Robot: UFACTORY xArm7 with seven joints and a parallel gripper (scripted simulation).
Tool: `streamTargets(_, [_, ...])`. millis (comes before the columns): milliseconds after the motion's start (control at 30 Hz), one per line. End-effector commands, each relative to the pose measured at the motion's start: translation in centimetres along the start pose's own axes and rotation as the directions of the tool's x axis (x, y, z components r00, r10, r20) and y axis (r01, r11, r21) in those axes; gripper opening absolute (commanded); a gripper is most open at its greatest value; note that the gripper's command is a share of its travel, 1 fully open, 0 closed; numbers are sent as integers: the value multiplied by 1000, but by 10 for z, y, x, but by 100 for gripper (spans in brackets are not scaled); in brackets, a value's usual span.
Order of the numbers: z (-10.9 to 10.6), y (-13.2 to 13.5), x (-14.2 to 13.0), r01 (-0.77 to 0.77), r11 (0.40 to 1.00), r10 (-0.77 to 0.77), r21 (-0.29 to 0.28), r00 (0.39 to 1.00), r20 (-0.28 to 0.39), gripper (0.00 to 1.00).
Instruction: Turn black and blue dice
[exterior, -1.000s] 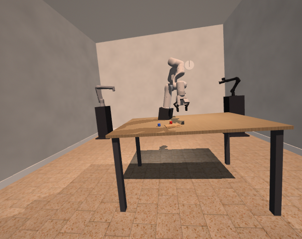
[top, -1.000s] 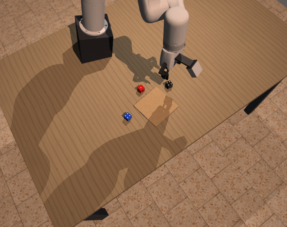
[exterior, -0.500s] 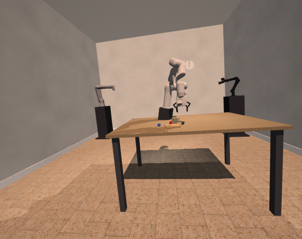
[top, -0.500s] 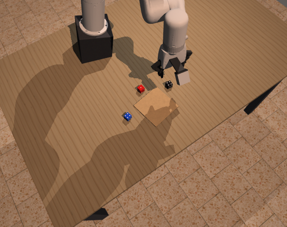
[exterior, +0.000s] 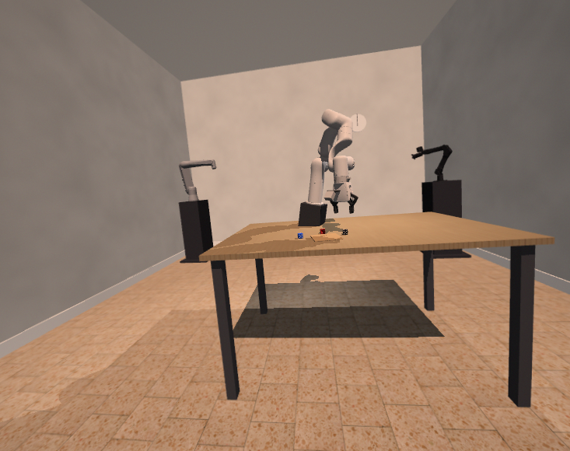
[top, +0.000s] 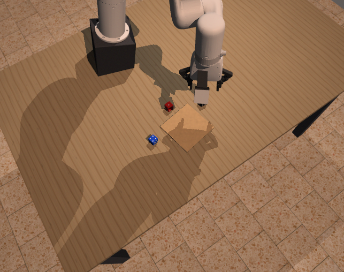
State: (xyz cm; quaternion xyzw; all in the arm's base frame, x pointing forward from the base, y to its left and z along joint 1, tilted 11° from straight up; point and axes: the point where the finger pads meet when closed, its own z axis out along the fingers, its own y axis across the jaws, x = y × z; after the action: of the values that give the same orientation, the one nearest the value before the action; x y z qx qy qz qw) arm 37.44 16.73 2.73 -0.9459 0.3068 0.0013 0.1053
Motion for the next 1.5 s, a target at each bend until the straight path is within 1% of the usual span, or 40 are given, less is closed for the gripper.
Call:
streamTargets(0, [2,-1,1,-138,990,138,-11,990,-7,100])
streamTargets(33, [2,-1,1,-138,990,138,-11,990,-7,100])
streamTargets(100, [4,0,1,-268,963,267,-10,964,-8,100])
streamTargets(167, [4,0,1,-291,957,291,-10,957,-8,100])
streamTargets(200, [6,0,1,-355,935,355,-10,935,-8,100])
streamTargets(233, [6,0,1,-360,933,360,-10,933,-8,100])
streamTargets(267, [7,0,1,-420,908,420,-10,908,-9,100])
streamTargets(300, [7,0,1,-425,905,424,-10,905,-9,100])
streamTargets(333, [8,1,0,-480,877,480,-10,877,-9,100])
streamTargets(367, [8,1,0,-484,875,484,-10,875,-9,100])
streamTargets(400, [10,1,0,-537,843,537,-9,843,-9,100])
streamTargets(467, [11,1,0,-586,810,586,-9,811,-9,100])
streamTargets(500, [12,1,0,-624,781,624,-9,781,-9,100])
streamTargets(600, [12,1,0,-629,778,629,-9,778,-9,100])
streamTargets(700, [14,2,0,-729,685,729,-9,685,-10,100])
streamTargets(767, [16,2,0,-774,633,774,-9,633,-10,100])
streamTargets(900, [18,3,0,-826,563,826,-9,563,-11,100])
streamTargets(1033, [18,3,0,-844,537,844,-9,537,-11,100])
streamTargets(1200, [18,3,0,-845,534,845,-9,534,-11,100])
streamTargets(1233, [18,3,0,-845,534,845,-9,534,-11,42])
streamTargets(1467, [18,3,0,-845,534,845,-9,534,-11,42])
